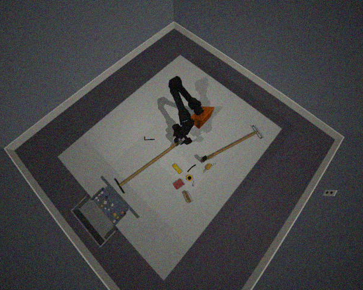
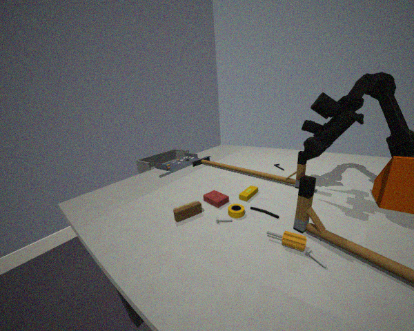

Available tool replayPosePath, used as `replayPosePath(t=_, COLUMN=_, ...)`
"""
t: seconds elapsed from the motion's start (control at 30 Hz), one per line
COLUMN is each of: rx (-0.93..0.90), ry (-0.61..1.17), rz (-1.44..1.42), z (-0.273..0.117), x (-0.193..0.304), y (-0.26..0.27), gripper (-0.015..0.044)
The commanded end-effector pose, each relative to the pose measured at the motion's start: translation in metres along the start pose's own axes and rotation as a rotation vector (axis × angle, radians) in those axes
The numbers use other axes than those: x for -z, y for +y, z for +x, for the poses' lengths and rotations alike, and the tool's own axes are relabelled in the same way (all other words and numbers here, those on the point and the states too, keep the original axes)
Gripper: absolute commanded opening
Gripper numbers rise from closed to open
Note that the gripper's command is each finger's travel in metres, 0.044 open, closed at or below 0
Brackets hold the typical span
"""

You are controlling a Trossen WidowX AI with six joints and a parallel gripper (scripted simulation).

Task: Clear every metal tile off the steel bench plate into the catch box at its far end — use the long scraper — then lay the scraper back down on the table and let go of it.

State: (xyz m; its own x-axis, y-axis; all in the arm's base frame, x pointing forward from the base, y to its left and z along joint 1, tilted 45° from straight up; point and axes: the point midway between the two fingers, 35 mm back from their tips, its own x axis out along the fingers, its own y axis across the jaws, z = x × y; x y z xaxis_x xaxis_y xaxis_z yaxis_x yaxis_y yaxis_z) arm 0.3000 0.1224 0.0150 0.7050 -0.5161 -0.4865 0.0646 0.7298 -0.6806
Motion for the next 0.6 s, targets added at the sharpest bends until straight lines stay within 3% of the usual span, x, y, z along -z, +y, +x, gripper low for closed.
replayPosePath(t=0.0, rx=-0.004, ry=0.003, rz=-0.007, z=0.007, x=0.001, y=0.001, gripper=0.0440)
replayPosePath(t=0.57, rx=0.004, ry=-0.005, rz=-0.008, z=0.034, x=0.001, y=-0.004, gripper=0.0440)
